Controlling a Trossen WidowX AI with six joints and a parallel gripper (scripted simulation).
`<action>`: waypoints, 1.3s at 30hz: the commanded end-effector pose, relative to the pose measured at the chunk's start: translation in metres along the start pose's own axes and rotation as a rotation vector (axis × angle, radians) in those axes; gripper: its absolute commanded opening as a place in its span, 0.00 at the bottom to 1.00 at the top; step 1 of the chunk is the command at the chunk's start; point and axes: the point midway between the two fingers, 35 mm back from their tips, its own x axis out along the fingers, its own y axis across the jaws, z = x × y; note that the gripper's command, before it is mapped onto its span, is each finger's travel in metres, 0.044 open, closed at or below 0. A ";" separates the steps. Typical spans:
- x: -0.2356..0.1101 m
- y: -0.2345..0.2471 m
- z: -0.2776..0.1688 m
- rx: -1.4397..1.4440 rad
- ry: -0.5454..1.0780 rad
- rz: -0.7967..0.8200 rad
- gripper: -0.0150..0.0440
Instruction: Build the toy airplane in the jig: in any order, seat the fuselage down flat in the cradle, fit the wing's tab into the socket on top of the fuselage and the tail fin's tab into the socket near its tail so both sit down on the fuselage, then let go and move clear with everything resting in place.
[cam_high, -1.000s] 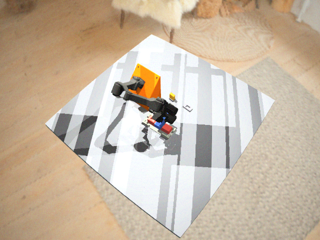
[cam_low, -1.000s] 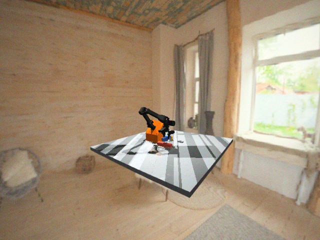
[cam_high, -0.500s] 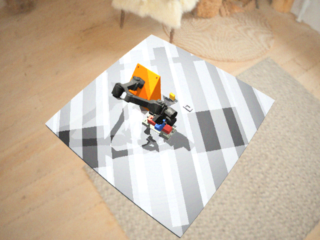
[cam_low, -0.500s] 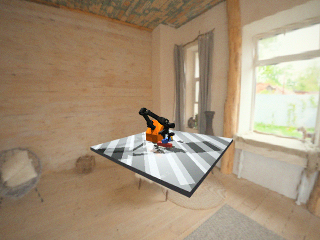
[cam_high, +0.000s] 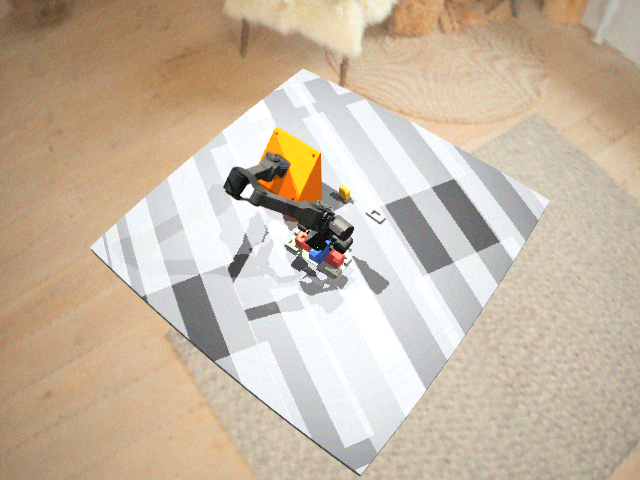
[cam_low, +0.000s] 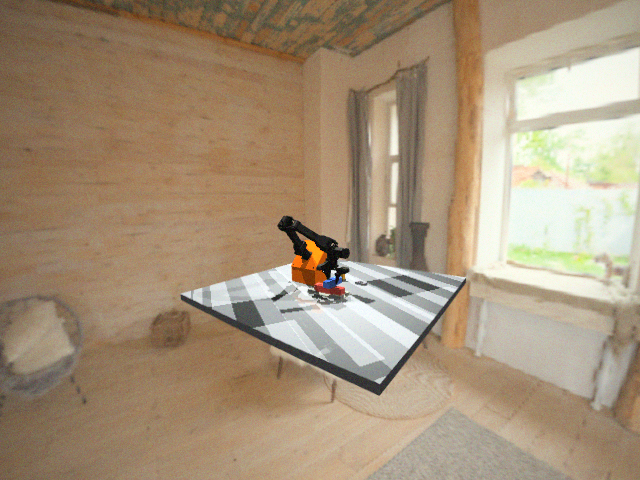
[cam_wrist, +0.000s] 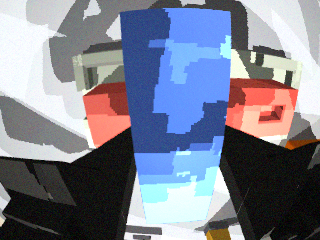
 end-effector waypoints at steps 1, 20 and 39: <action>-0.001 0.000 0.000 -0.001 0.000 0.001 0.53; -0.001 0.000 0.000 -0.001 0.000 0.001 0.93; -0.086 0.000 -0.003 -0.006 0.000 -0.003 1.00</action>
